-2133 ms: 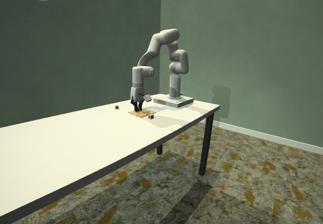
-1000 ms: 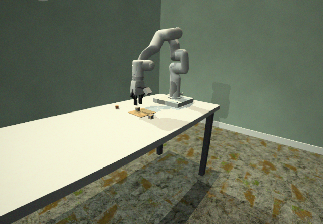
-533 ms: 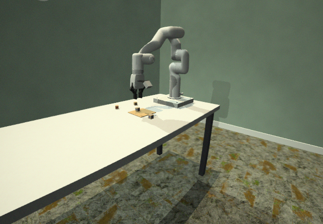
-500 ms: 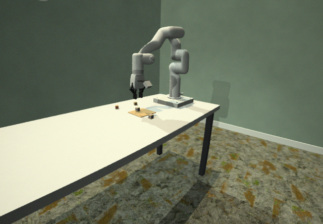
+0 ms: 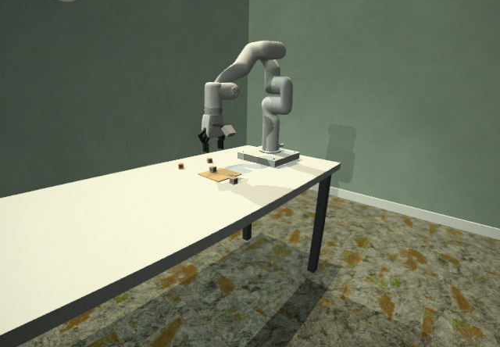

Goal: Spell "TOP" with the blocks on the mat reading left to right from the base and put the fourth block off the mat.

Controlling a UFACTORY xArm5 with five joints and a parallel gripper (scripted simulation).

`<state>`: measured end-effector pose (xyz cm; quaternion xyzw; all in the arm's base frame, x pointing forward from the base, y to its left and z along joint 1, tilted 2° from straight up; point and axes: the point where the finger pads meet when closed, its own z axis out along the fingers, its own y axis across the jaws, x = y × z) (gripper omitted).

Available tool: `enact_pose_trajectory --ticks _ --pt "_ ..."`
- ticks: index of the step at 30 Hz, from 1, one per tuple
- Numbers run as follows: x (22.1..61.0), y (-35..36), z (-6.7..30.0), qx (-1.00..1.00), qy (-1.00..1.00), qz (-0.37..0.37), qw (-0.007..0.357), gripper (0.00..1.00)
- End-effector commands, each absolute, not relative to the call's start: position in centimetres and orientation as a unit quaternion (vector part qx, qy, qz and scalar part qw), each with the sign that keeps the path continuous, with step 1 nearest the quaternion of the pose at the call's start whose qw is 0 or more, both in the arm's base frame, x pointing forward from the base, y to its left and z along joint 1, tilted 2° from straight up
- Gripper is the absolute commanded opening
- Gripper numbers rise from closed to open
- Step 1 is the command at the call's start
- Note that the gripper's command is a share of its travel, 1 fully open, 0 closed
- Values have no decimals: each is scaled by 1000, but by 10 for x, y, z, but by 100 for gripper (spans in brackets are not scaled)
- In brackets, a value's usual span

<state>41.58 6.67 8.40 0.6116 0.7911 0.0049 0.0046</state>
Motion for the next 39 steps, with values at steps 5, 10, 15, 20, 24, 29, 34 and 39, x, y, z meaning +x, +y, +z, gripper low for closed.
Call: enact_pose_trajectory --ticks 5,10,15,20,24,29,34,39 --pt "417 67 85 611 791 6 6 100" --pt "417 65 85 602 798 6 6 100" --pt "416 62 85 586 810 6 6 100" --pt "415 53 84 533 846 5 6 100" --pt "413 46 83 487 873 5 7 100" --pt "411 37 83 431 902 4 7 100" --pt "409 29 82 379 925 3 7 100" --pt "406 21 81 322 947 3 7 100"
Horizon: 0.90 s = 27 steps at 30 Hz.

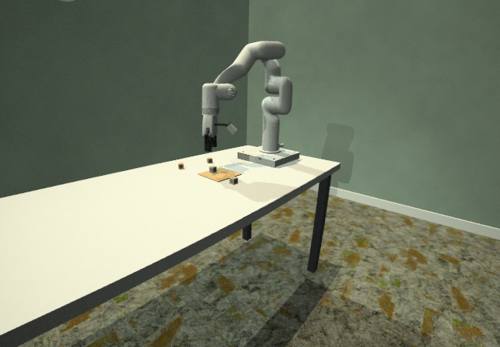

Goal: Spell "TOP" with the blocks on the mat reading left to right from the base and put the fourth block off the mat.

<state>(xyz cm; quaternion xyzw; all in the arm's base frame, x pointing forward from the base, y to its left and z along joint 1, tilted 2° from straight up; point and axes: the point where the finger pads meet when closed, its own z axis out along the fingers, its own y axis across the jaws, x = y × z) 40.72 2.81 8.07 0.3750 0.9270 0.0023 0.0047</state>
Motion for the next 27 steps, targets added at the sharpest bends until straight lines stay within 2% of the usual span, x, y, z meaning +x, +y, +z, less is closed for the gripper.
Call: enact_pose_trajectory --ticks 1,27 --pt "406 19 81 310 951 3 7 100" --pt "391 -22 77 -5 1000 0 6 100"
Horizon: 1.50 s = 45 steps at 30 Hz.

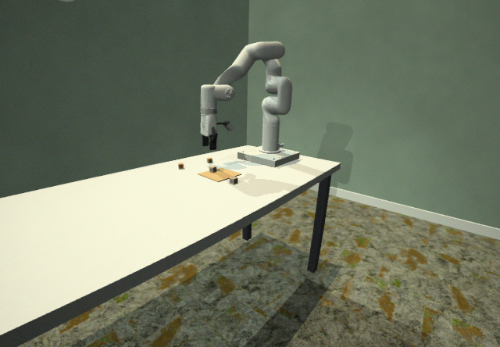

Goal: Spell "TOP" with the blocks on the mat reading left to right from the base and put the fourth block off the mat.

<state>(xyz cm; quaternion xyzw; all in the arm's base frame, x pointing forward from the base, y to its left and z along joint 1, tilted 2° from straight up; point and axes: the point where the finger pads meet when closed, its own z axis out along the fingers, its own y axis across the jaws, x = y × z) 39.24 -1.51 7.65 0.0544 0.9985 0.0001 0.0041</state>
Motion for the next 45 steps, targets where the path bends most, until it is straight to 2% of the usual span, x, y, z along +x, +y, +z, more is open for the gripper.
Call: enact_pose_trajectory --ticks 1,45 --pt "390 -23 77 -15 1000 0 6 100" --pt "355 -85 69 -525 851 -3 3 100"
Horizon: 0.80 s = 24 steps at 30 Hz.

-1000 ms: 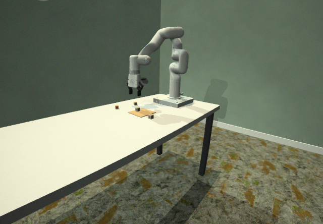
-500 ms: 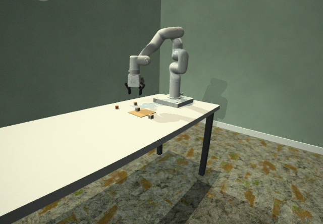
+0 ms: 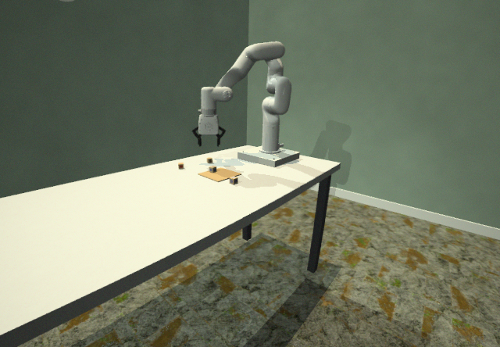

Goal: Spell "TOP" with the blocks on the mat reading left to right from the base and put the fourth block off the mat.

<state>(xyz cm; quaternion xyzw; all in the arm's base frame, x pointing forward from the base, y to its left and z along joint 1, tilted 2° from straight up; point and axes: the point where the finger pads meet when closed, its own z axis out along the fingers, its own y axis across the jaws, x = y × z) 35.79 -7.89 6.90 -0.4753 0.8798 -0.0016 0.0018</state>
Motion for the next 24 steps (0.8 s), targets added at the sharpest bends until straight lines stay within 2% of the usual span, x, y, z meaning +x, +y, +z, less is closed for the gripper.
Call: enact_pose_trajectory --ticks 1,22,23,24 --pt "354 -86 69 -535 845 -3 3 100" --pt "346 -98 67 -626 780 -3 2 100" --pt "346 -98 67 -626 780 -3 2 63" --pt "346 -98 67 -626 780 -3 2 63"
